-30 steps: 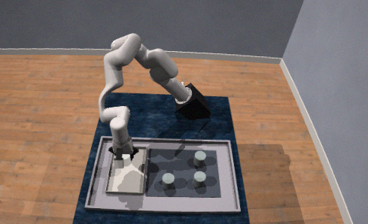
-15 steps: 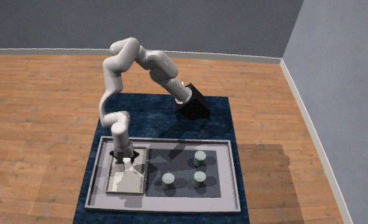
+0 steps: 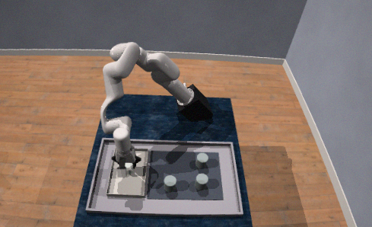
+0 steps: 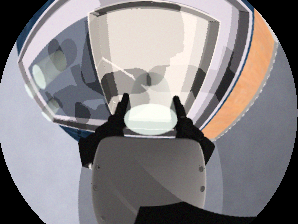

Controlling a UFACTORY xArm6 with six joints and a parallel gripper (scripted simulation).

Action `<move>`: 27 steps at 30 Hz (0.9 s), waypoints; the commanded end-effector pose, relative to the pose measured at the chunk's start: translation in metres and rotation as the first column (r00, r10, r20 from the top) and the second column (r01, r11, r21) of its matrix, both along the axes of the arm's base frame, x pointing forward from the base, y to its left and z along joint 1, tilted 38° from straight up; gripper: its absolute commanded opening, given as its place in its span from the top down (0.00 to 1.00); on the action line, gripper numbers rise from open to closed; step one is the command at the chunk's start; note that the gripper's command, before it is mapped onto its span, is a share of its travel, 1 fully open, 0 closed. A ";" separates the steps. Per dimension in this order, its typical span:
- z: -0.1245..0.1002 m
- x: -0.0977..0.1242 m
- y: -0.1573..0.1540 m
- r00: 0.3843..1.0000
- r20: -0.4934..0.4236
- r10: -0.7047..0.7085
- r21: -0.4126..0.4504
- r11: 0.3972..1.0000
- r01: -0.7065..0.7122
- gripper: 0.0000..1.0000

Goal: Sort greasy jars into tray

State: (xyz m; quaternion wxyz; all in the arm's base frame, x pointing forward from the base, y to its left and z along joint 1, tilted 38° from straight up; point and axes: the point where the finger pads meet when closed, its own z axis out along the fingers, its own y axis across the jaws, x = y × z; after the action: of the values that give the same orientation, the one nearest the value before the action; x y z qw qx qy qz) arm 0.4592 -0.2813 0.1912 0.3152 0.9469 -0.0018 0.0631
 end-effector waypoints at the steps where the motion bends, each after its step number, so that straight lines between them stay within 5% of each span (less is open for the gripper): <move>1: 0.001 0.002 -0.001 1.000 0.004 0.001 -0.002 1.000 -0.001 1.00; 27: -0.019 0.005 -0.016 1.000 0.004 0.001 -0.002 1.000 -0.001 1.00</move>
State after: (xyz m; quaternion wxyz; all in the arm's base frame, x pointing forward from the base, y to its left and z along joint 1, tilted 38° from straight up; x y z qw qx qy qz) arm 0.4620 -0.2957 0.1720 0.3151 0.9470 -0.0018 0.0630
